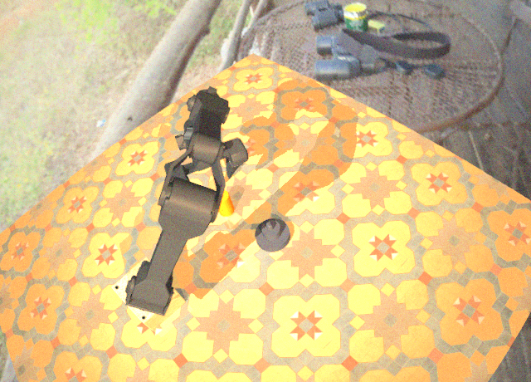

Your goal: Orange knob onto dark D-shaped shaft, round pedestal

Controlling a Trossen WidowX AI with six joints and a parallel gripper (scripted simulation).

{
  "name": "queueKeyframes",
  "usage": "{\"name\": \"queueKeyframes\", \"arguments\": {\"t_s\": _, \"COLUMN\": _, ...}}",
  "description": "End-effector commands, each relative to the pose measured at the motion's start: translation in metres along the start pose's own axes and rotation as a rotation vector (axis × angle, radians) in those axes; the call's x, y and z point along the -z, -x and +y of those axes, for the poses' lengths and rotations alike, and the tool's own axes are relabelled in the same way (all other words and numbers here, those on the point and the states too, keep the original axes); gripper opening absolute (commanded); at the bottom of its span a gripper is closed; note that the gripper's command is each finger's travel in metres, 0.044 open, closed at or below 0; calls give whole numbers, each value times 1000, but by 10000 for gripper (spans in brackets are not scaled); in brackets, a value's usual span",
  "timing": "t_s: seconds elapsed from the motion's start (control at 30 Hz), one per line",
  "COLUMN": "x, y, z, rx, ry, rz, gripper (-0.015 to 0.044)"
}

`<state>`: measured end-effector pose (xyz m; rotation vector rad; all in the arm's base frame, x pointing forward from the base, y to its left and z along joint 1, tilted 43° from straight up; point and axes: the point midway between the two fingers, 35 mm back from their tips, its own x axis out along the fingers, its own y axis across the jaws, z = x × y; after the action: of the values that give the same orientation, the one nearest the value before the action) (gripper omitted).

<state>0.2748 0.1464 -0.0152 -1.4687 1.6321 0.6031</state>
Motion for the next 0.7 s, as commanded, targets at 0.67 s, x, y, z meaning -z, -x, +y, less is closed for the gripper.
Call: {"name": "queueKeyframes", "arguments": {"t_s": 0.67, "x": 0, "y": 16, "z": -6, "rx": 140, "ry": -938, "rz": 58, "gripper": 440}}
